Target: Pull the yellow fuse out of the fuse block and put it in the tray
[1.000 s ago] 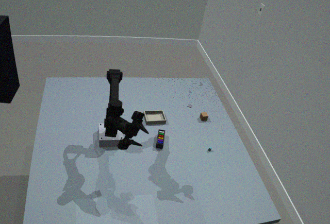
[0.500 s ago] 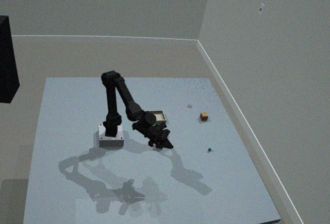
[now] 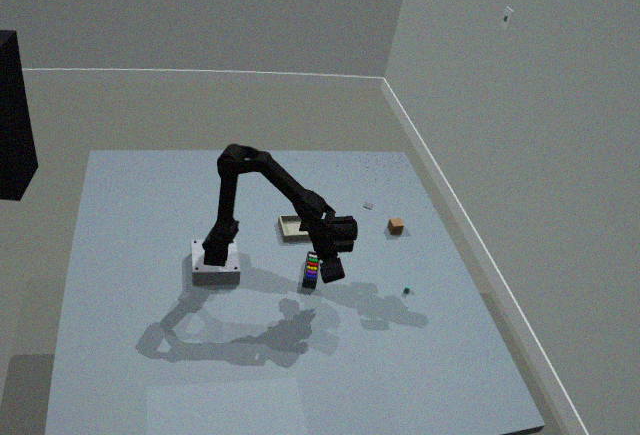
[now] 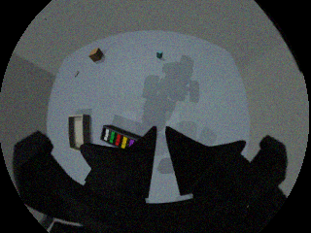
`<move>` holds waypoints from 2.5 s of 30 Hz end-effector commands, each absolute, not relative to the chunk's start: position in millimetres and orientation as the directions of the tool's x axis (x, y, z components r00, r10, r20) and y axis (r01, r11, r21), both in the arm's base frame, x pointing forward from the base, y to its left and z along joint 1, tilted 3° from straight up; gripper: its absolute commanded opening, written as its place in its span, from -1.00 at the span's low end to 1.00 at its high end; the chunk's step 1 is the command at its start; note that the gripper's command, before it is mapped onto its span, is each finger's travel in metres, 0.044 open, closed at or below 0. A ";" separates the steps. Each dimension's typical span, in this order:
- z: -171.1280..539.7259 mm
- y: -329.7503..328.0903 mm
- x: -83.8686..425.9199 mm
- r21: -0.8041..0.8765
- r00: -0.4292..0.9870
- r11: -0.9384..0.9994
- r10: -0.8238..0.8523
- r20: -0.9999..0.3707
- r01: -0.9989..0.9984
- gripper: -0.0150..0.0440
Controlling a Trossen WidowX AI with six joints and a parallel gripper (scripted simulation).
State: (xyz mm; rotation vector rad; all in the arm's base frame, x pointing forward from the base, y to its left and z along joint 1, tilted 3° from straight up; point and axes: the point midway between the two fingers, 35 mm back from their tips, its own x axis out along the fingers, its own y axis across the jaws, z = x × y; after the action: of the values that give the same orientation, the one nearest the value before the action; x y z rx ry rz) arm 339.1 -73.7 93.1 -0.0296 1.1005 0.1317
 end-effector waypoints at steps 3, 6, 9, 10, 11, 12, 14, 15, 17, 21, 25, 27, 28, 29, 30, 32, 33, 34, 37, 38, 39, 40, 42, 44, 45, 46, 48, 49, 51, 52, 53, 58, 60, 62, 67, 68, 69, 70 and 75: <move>66.6 4.5 309.9 0.052 0.066 0.988 0.043 -0.997 0.147 -0.28; 66.0 5.2 305.0 0.047 0.056 0.987 0.039 -0.998 0.154 -0.28; 65.9 5.0 304.0 0.047 0.056 0.987 0.039 -0.998 0.154 -0.28; 65.9 5.0 304.0 0.047 0.056 0.987 0.039 -0.998 0.154 -0.28; 65.9 5.0 304.0 0.047 0.056 0.987 0.039 -0.998 0.154 -0.28; 65.9 5.0 304.0 0.047 0.056 0.987 0.039 -0.998 0.154 -0.28; 65.4 5.0 304.0 0.047 0.056 0.987 0.039 -0.998 0.154 -0.28; 64.9 5.0 304.0 0.047 0.056 0.987 0.039 -0.998 0.154 -0.28; 63.5 5.1 304.1 0.047 0.056 0.987 0.039 -0.998 0.154 -0.28; 59.6 5.2 304.4 0.047 0.056 0.987 0.039 -0.998 0.154 -0.28; 55.7 5.3 304.6 0.047 0.056 0.987 0.039 -0.998 0.154 -0.28; 53.7 5.3 304.6 0.047 0.056 0.987 0.039 -0.998 0.154 -0.28; 52.7 5.4 304.6 0.047 0.056 0.987 0.039 -0.998 0.154 -0.28; 51.7 5.4 304.6 0.047 0.056 0.987 0.039 -0.998 0.154 -0.28; 50.8 5.4 304.6 0.047 0.056 0.987 0.039 -0.998 0.154 -0.28; 48.8 5.5 304.6 0.047 0.056 0.987 0.039 -0.998 0.154 -0.28; 47.8 5.5 304.6 0.047 0.056 0.987 0.039 -0.998 0.154 -0.28; 46.8 5.5 304.6 0.047 0.056 0.987 0.039 -0.998 0.154 -0.28; 43.9 5.6 304.3 0.047 0.056 0.987 0.039 -0.998 0.154 -0.28; 42.9 5.6 304.3 0.047 0.056 0.987 0.039 -0.998 0.154 -0.28; 41.9 5.6 304.2 0.047 0.056 0.987 0.039 -0.998 0.154 -0.28; 40.9 5.6 304.1 0.047 0.056 0.987 0.039 -0.998 0.154 -0.28; 39.0 5.6 304.0 0.047 0.055 0.987 0.039 -0.998 0.154 -0.28; 37.0 5.7 303.8 0.047 0.055 0.987 0.039 -0.998 0.154 -0.28; 36.1 5.7 303.8 0.047 0.055 0.987 0.039 -0.998 0.154 -0.28; 35.3 5.7 303.7 0.047 0.055 0.987 0.039 -0.998 0.154 -0.28; 34.7 5.7 303.6 0.047 0.055 0.987 0.039 -0.998 0.154 -0.28; 34.7 5.7 303.6 0.047 0.055 0.987 0.039 -0.998 0.154 -0.28; 34.7 5.7 303.6 0.047 0.055 0.987 0.039 -0.998 0.154 -0.28; 34.7 5.7 303.6 0.047 0.055 0.987 0.039 -0.998 0.154 -0.28; 34.5 5.7 303.7 0.047 0.055 0.987 0.039 -0.998 0.154 -0.28; 31.5 5.8 303.8 0.047 0.055 0.987 0.039 -0.998 0.154 -0.28; 29.7 5.9 303.9 0.047 0.055 0.987 0.039 -0.998 0.154 -0.28; 27.8 6.0 304.0 0.047 0.055 0.987 0.039 -0.998 0.154 -0.28; 24.6 6.1 304.1 0.047 0.055 0.987 0.039 -0.998 0.154 -0.28; 24.6 6.1 304.1 0.047 0.055 0.987 0.039 -0.998 0.154 -0.28; 24.6 6.1 304.1 0.047 0.055 0.987 0.039 -0.998 0.154 -0.28; 24.6 6.1 304.1 0.047 0.055 0.987 0.039 -0.998 0.154 -0.28; 25.8 6.4 304.3 0.050 0.056 0.988 0.042 -0.998 0.149 -0.39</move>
State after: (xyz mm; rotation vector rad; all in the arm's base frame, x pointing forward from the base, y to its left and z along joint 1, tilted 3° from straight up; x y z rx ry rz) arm 304.1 6.3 25.6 0.1529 1.5150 -0.0819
